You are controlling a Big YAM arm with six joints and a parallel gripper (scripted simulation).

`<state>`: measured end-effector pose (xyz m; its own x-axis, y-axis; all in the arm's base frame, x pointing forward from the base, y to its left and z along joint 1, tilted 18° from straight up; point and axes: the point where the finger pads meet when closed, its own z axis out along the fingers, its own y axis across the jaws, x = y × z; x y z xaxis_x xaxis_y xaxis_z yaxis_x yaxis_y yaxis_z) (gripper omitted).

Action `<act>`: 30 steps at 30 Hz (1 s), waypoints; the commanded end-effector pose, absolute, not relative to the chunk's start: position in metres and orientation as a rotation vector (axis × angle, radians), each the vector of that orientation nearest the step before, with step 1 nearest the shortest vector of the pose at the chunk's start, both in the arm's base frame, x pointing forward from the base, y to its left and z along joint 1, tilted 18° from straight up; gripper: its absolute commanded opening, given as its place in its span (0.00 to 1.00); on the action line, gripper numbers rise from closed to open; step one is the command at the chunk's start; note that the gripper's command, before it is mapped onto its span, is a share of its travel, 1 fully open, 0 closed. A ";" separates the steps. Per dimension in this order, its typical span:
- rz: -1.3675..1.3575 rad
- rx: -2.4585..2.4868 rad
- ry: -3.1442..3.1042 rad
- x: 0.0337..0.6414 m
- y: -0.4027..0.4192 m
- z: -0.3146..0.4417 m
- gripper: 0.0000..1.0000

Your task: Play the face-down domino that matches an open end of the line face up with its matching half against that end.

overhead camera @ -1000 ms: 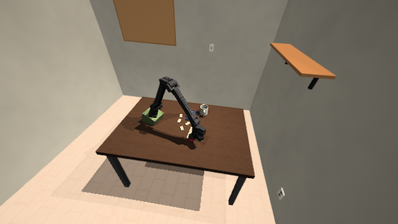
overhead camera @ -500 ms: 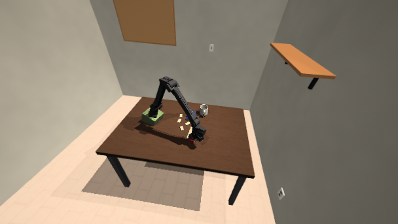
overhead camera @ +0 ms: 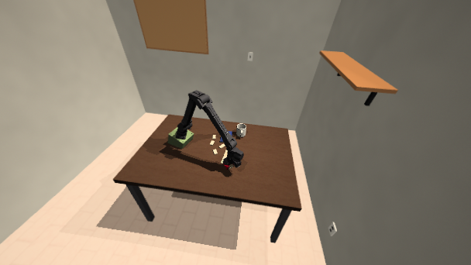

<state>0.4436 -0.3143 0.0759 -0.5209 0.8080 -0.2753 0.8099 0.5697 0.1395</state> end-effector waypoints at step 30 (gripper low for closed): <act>-0.006 1.310 2.498 0.449 -0.307 0.079 0.72</act>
<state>0.4436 -0.3143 0.0759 -0.5210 0.8079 -0.2755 0.8100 0.5698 0.1391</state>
